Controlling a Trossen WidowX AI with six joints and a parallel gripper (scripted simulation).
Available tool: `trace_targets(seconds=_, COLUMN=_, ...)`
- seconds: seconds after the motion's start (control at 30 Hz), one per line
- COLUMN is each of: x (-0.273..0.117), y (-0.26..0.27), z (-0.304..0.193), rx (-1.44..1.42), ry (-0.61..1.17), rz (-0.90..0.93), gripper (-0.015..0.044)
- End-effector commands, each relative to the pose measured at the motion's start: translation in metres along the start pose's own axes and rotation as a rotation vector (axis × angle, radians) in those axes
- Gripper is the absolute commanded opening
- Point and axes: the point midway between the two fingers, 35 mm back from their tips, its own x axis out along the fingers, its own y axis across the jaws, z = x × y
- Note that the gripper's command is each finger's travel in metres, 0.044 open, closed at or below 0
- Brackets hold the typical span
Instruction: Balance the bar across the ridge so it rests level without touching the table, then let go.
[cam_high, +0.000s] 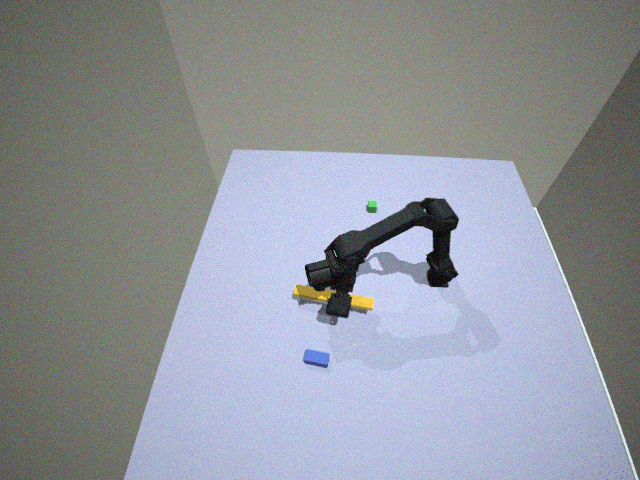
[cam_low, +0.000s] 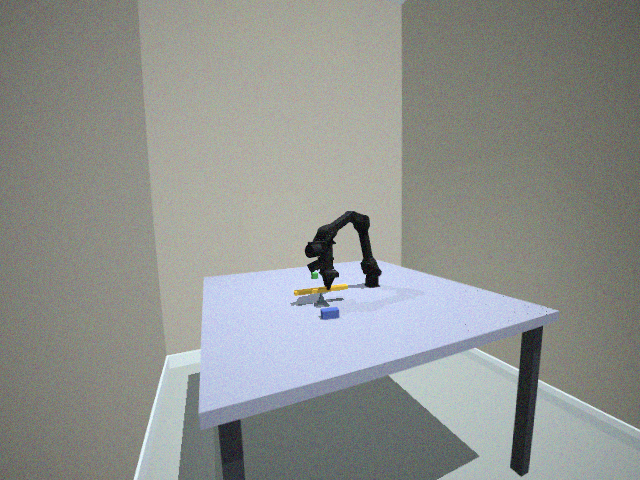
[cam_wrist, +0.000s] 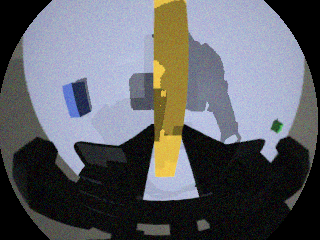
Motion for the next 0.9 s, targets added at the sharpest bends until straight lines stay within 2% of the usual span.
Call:
trace_targets(seconds=0.0, x=0.0007, y=-0.0001, z=0.0002, rx=0.005, ry=0.001, rz=-0.002, gripper=0.0000)
trace_targets(seconds=0.87, x=0.0028, y=-0.0001, z=0.0003, rx=0.005, ry=0.001, rz=-0.002, gripper=0.0000)
